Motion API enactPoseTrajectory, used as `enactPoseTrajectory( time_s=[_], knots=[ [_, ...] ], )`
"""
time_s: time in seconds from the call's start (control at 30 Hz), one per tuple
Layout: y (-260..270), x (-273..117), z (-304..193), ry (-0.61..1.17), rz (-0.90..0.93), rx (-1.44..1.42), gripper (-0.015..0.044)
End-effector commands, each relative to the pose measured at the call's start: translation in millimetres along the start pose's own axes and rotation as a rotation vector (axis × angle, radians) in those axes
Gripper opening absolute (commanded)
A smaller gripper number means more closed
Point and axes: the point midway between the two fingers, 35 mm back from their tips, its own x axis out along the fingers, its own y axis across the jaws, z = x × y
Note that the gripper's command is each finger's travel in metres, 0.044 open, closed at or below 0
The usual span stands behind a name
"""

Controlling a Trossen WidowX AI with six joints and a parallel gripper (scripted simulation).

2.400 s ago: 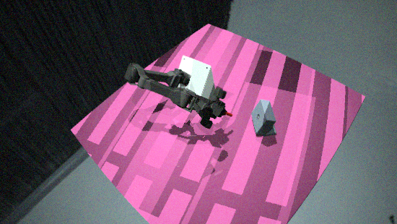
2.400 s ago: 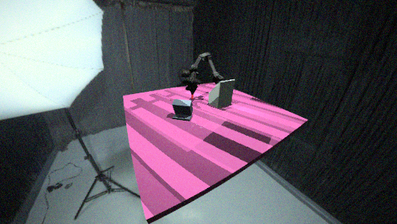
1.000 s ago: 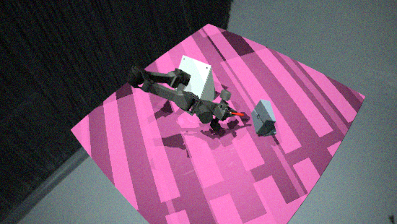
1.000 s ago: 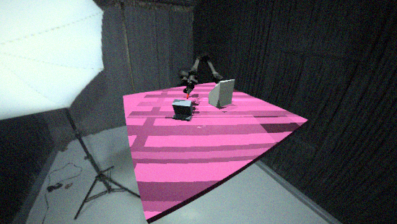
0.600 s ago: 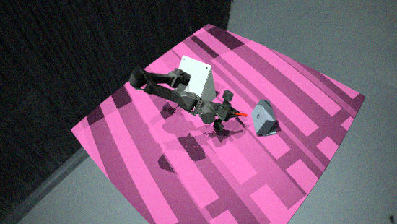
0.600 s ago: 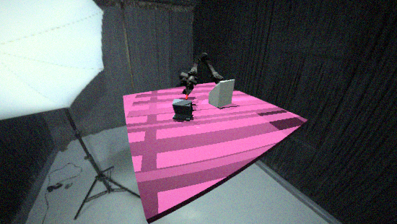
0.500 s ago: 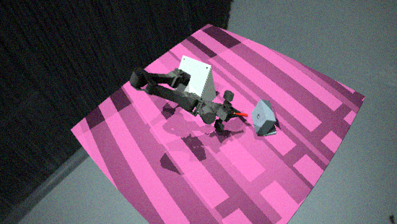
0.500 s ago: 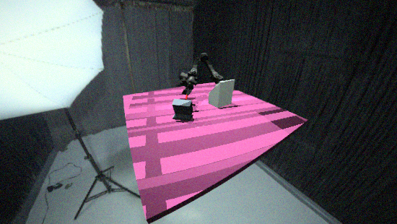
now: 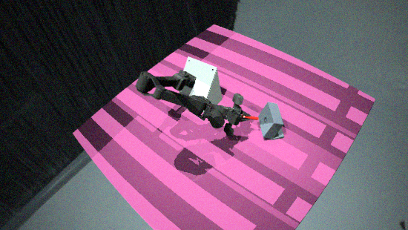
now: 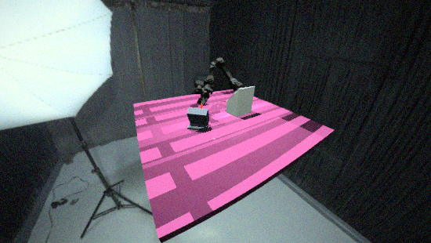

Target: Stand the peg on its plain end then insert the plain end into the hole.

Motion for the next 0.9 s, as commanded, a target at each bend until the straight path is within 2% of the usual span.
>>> enactPoseTrajectory(
  time_s=[0.0,0.87],
  knots=[
    [1.3,5.4,-1.4,-0.001,0.013,0.005,0.0],
    [0.9,26.0,-0.5,-0.017,0.025,-0.001,0.0]
  ],
)
